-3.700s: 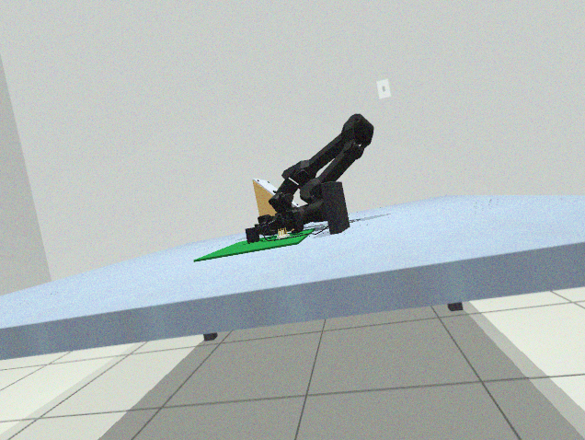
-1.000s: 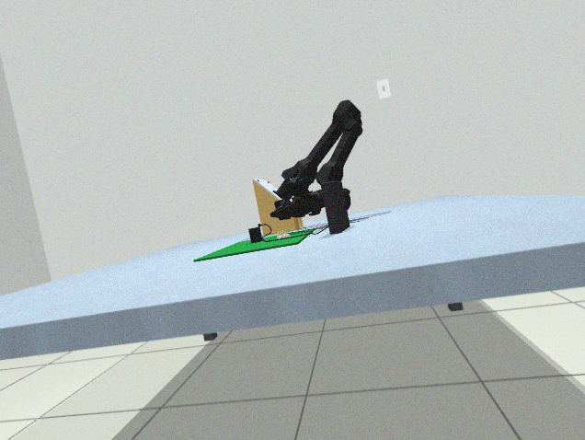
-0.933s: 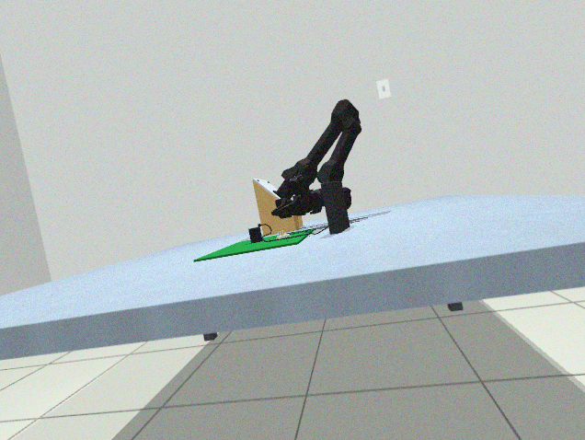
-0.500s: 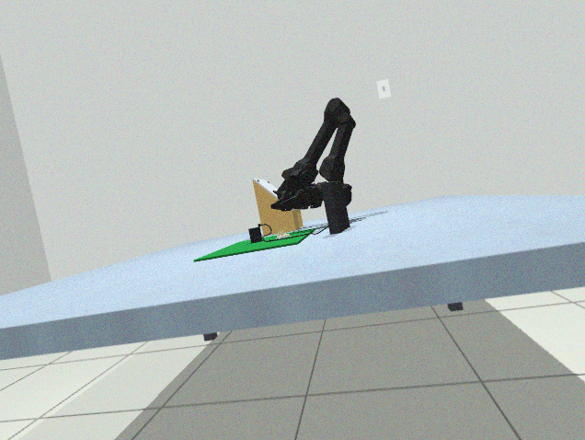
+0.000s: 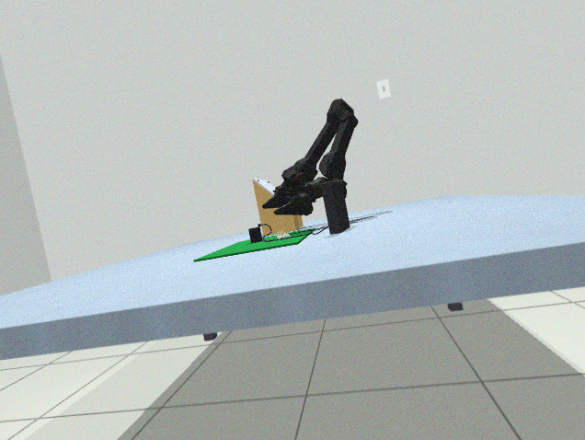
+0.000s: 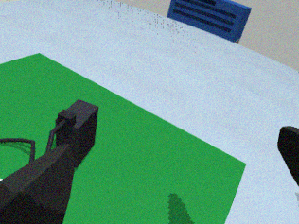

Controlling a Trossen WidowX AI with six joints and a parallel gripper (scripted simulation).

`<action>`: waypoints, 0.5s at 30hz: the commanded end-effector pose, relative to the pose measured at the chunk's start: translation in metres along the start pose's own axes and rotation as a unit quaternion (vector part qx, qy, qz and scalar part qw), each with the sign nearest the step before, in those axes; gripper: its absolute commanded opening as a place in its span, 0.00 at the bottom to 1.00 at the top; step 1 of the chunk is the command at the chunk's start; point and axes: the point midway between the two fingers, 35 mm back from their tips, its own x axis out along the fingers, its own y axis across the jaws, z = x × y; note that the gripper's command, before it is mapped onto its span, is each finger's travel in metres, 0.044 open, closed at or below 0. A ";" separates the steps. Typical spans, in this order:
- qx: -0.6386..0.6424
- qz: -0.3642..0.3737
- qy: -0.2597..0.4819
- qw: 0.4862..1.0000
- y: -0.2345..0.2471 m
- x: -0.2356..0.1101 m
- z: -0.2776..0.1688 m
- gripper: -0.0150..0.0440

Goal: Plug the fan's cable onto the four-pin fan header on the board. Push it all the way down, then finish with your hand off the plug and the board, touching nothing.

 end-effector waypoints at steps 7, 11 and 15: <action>-0.055 -0.061 0.070 0.994 -0.007 0.009 -0.002 1.00; -0.073 -0.081 0.101 0.989 -0.010 0.012 -0.002 1.00; -0.090 -0.098 0.134 0.982 -0.013 0.014 -0.002 1.00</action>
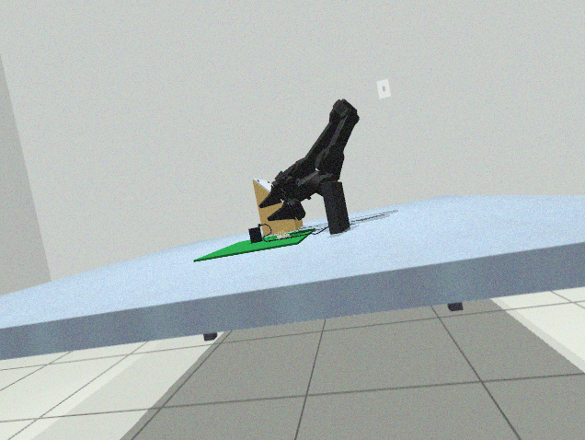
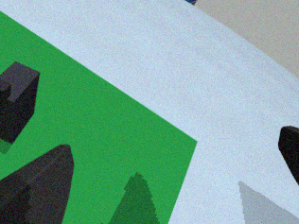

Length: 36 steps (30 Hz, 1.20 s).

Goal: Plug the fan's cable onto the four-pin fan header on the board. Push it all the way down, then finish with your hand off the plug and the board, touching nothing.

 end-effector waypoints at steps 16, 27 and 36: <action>-0.067 -0.042 0.168 0.983 -0.008 0.006 0.000 1.00; -0.088 -0.027 0.266 0.959 -0.010 0.003 0.002 1.00; -0.094 0.005 0.340 0.936 -0.009 -0.002 0.007 1.00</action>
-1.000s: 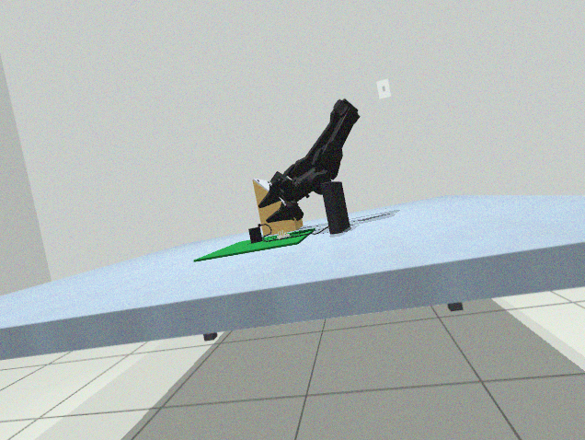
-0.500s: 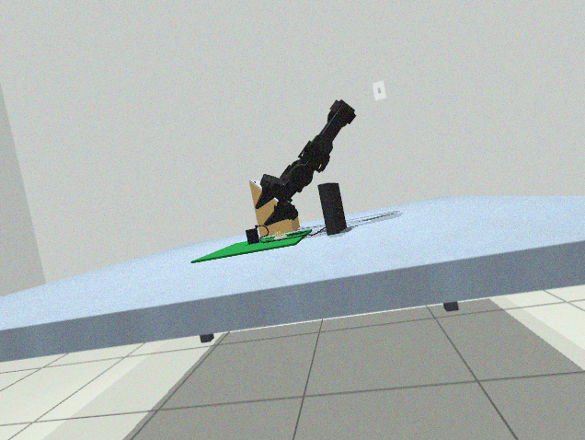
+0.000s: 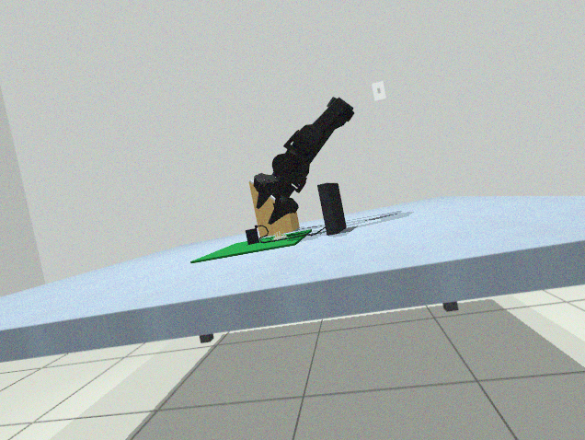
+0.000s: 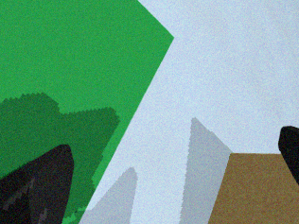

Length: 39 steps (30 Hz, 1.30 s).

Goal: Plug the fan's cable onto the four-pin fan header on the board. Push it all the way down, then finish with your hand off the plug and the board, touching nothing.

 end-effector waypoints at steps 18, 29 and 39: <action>-0.033 0.138 0.136 0.980 0.004 -0.028 0.011 1.00; -0.041 0.233 0.171 0.956 0.005 -0.049 0.024 1.00; -0.043 0.320 0.178 0.929 0.003 -0.069 0.039 1.00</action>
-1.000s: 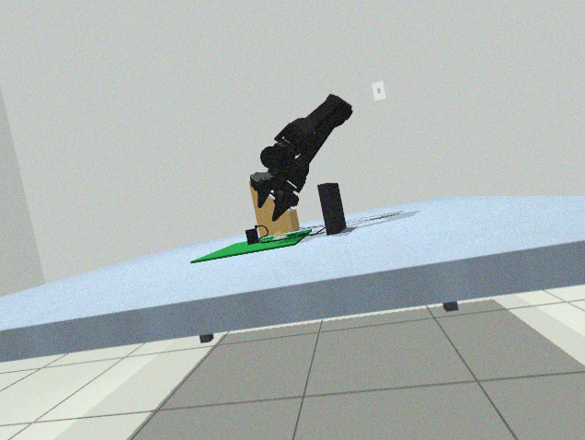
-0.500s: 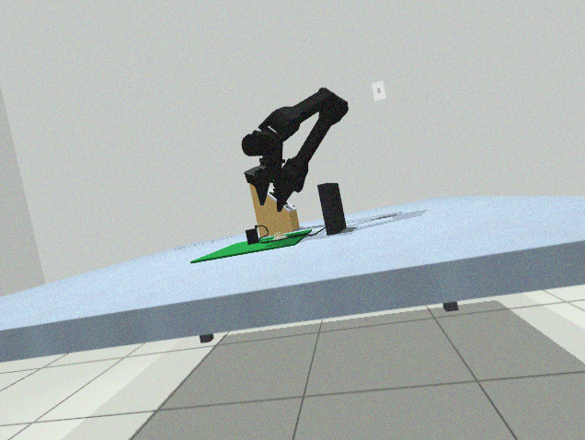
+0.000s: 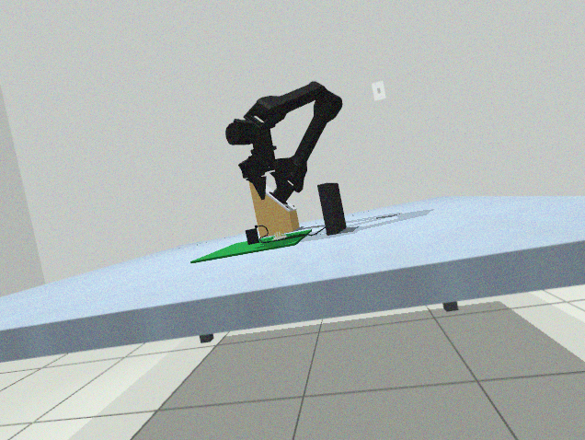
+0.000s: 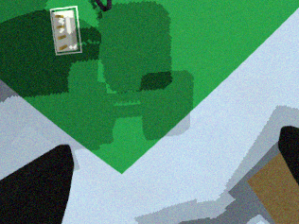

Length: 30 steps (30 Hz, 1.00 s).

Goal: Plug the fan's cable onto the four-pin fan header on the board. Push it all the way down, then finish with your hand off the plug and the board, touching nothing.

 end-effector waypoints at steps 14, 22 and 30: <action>-0.349 0.011 -0.006 0.937 0.005 -0.017 0.029 1.00; -0.671 0.010 -0.014 0.741 0.005 -0.031 0.059 1.00; -0.839 0.008 -0.020 0.544 0.003 -0.041 0.081 1.00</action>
